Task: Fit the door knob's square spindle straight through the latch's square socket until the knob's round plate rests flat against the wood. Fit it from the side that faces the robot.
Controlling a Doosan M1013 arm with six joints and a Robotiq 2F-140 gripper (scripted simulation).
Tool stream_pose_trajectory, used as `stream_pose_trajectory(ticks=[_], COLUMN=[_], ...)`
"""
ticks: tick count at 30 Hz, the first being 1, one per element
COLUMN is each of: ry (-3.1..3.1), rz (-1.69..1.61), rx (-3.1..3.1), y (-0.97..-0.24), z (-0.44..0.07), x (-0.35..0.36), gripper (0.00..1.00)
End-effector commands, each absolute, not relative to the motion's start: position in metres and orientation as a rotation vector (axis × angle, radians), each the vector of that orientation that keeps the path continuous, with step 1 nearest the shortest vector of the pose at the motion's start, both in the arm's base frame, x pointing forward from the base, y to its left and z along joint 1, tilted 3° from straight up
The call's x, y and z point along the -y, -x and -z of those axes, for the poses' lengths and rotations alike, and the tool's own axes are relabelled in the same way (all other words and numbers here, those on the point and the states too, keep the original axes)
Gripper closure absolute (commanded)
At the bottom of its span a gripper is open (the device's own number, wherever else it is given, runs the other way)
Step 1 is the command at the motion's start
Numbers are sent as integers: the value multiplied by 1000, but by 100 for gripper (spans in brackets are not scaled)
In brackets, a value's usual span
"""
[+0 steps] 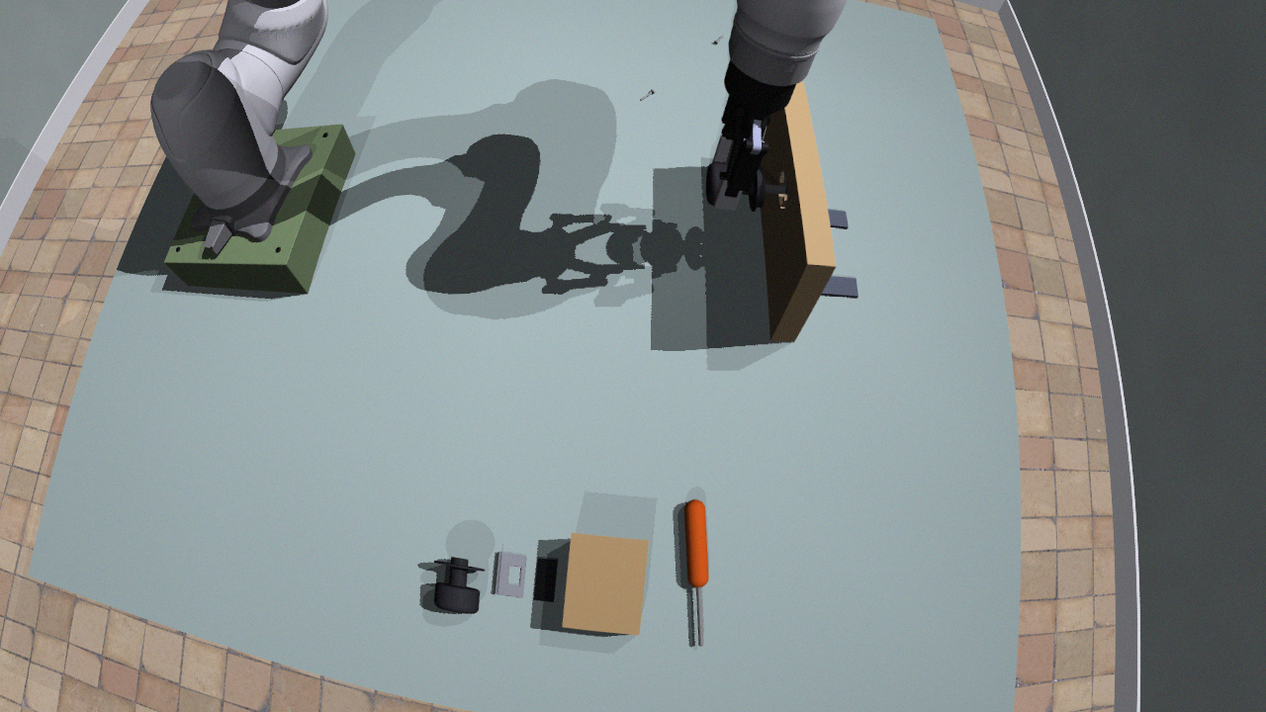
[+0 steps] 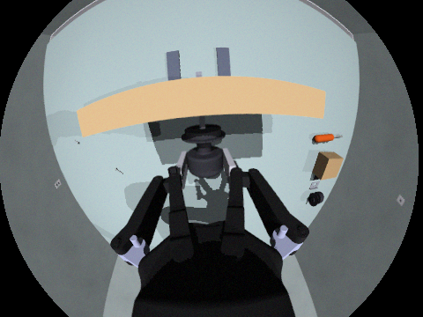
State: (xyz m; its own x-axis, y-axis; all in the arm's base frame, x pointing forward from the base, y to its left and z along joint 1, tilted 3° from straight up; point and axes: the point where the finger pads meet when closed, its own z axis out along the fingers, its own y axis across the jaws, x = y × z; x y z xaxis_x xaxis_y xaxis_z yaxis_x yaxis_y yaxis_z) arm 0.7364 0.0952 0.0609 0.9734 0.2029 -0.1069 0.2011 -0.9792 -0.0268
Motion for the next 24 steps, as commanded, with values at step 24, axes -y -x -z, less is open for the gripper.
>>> stream_pose_trajectory(ticks=[24], ry=[3105], rz=[-171], rx=[318], y=[-741], z=[-61], x=[-96], gripper=[58])
